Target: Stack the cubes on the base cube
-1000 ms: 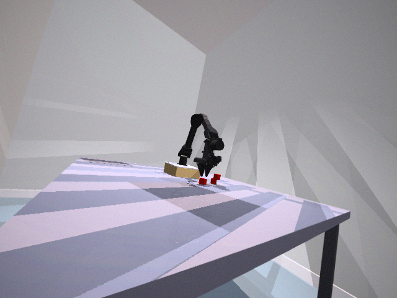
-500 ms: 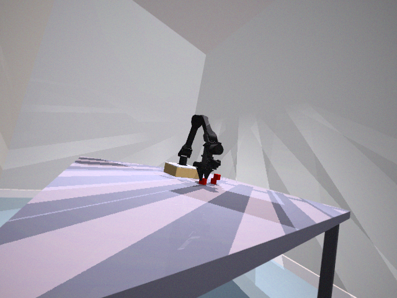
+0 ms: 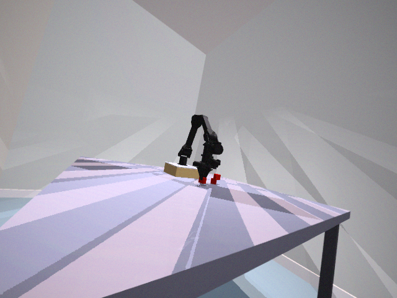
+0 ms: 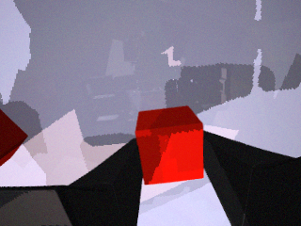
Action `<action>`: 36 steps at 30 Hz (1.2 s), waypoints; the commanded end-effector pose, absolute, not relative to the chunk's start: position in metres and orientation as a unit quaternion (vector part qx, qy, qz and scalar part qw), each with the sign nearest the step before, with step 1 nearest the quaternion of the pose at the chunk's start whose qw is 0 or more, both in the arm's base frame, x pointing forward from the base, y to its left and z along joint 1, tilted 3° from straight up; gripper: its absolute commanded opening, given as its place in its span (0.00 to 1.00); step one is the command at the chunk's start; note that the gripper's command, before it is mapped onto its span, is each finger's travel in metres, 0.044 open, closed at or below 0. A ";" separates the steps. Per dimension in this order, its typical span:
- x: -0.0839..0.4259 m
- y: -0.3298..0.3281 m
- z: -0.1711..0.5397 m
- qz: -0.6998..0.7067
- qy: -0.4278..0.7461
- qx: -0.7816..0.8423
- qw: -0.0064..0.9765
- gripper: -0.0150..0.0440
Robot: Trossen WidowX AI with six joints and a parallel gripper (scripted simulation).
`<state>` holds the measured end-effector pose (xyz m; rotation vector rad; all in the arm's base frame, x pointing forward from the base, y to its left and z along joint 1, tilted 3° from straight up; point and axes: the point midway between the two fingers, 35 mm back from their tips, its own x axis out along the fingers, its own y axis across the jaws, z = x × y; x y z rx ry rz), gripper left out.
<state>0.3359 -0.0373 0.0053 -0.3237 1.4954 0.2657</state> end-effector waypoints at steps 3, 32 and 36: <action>0.341 -0.037 0.027 0.120 0.669 -0.148 0.718 0.43; 0.331 -0.035 0.107 0.120 0.669 -0.147 0.718 0.43; 0.328 -0.024 0.106 0.116 0.670 -0.142 0.719 0.43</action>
